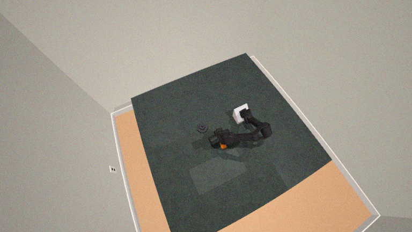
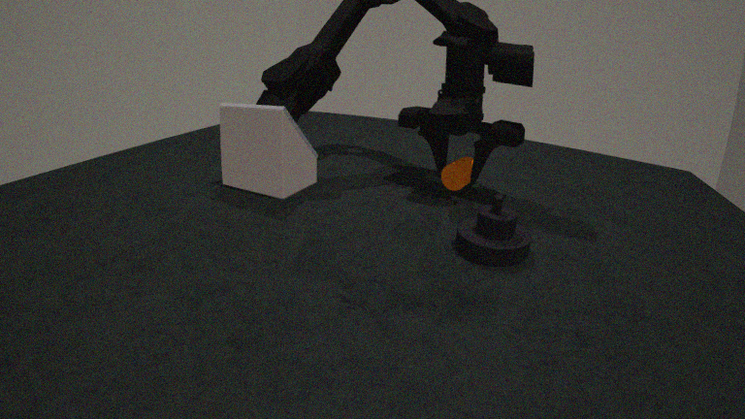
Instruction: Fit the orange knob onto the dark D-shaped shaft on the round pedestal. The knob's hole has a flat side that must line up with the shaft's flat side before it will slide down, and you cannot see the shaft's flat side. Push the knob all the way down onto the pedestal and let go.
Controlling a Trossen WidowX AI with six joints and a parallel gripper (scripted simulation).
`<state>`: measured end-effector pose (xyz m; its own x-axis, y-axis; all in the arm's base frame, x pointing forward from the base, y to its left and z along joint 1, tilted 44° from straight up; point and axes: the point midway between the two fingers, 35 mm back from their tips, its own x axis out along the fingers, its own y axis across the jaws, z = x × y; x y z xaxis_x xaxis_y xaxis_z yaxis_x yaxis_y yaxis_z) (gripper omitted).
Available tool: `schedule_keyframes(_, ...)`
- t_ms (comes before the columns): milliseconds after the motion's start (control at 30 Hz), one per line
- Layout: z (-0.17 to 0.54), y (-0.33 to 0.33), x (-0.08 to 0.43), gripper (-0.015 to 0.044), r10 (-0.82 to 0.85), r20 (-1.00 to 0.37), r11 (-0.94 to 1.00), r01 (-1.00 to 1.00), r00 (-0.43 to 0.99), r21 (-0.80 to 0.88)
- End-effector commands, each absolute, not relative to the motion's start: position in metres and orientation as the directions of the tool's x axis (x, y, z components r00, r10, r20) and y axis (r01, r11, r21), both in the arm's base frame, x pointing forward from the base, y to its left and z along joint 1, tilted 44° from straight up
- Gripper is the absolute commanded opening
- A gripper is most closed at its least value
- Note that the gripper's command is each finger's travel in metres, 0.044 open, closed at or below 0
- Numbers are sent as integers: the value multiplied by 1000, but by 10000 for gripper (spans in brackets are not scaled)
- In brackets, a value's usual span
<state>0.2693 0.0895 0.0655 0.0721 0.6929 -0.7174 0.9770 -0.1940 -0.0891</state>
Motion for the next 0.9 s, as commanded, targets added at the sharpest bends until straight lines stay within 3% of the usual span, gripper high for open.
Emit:
schedule_keyframes(0,65,91,269,220,696,-715,-194,976,69,-95)
schedule_keyframes(200,65,91,269,180,696,-715,-194,976,69,-95)
schedule_keyframes(867,80,91,271,180,520,-854,-193,977,26,-88)
